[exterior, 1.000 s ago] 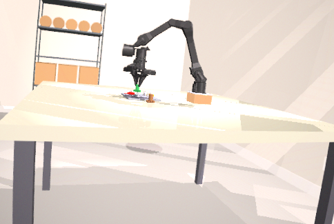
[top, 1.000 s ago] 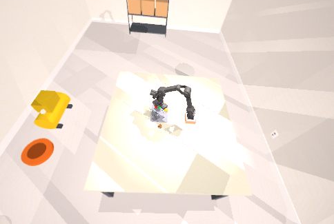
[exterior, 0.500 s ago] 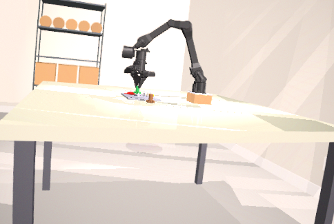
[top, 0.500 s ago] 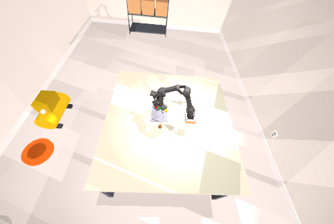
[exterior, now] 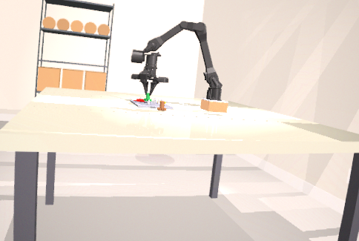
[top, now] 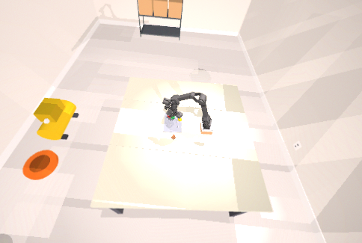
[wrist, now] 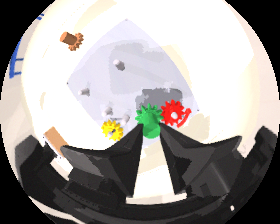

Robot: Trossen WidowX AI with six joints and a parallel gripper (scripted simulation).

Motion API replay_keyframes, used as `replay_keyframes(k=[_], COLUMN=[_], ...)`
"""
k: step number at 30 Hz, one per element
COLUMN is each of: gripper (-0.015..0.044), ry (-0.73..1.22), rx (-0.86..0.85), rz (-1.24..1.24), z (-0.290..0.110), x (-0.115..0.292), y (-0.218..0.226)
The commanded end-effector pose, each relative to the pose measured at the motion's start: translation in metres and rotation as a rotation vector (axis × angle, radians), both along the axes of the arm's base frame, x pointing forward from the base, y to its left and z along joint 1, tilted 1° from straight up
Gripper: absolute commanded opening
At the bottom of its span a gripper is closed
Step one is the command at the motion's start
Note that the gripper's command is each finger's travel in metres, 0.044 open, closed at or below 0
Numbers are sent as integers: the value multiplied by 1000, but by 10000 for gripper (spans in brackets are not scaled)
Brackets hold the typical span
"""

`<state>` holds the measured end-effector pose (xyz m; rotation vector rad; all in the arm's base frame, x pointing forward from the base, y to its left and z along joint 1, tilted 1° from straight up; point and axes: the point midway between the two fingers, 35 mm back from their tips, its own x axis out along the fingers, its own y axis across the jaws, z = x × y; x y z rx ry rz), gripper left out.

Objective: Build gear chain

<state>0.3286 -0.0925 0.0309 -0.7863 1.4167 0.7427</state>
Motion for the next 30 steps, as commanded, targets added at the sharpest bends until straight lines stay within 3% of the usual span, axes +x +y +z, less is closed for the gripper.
replay_keyframes(k=[1,22,30], gripper=[0,0,0], ry=[2,-6,-5], rx=[0,12,11], rz=[40,-448,-404], z=[-2,-3,-4], x=[0,0,1], y=[0,0,1])
